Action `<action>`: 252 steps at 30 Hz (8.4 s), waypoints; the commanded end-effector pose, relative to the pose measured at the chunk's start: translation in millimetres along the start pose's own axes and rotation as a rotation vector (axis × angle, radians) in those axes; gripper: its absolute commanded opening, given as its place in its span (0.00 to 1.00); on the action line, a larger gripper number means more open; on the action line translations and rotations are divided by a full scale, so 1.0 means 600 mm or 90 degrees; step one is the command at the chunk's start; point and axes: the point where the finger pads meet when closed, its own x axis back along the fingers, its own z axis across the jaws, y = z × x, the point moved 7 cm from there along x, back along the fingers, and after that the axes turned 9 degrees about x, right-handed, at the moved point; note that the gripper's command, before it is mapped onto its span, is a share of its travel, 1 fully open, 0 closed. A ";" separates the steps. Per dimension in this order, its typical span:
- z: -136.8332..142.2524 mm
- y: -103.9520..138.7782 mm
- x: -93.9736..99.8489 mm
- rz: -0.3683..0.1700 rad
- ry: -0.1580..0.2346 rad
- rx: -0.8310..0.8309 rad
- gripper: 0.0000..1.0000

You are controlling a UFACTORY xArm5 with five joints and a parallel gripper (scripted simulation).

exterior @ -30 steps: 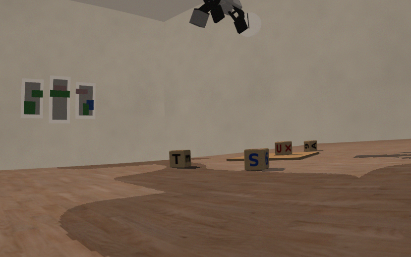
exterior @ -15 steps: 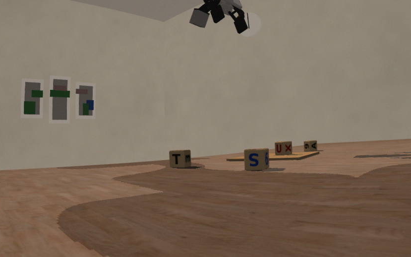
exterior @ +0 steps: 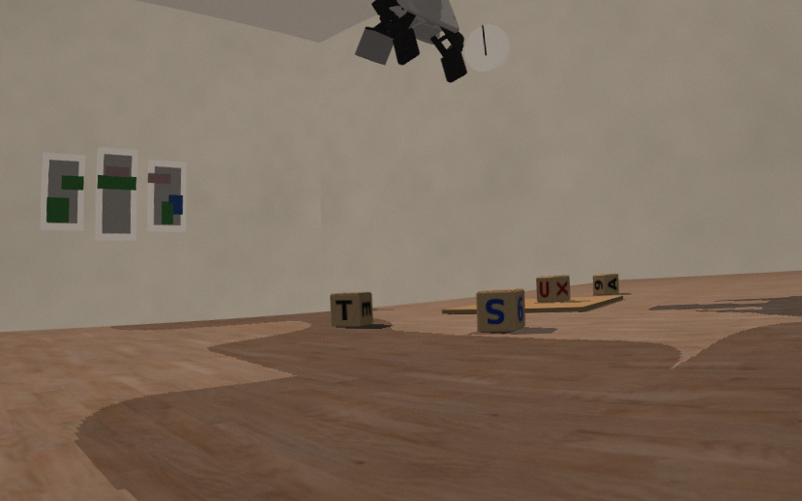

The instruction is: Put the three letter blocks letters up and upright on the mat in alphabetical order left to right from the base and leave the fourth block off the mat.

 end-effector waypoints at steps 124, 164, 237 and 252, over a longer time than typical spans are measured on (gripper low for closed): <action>-0.290 0.161 -0.314 0.690 -0.102 -0.053 1.00; -0.418 0.177 -0.373 0.468 0.070 0.413 1.00; -0.522 0.261 -0.409 0.209 0.148 0.914 1.00; -0.510 0.254 -0.409 0.223 0.148 0.888 1.00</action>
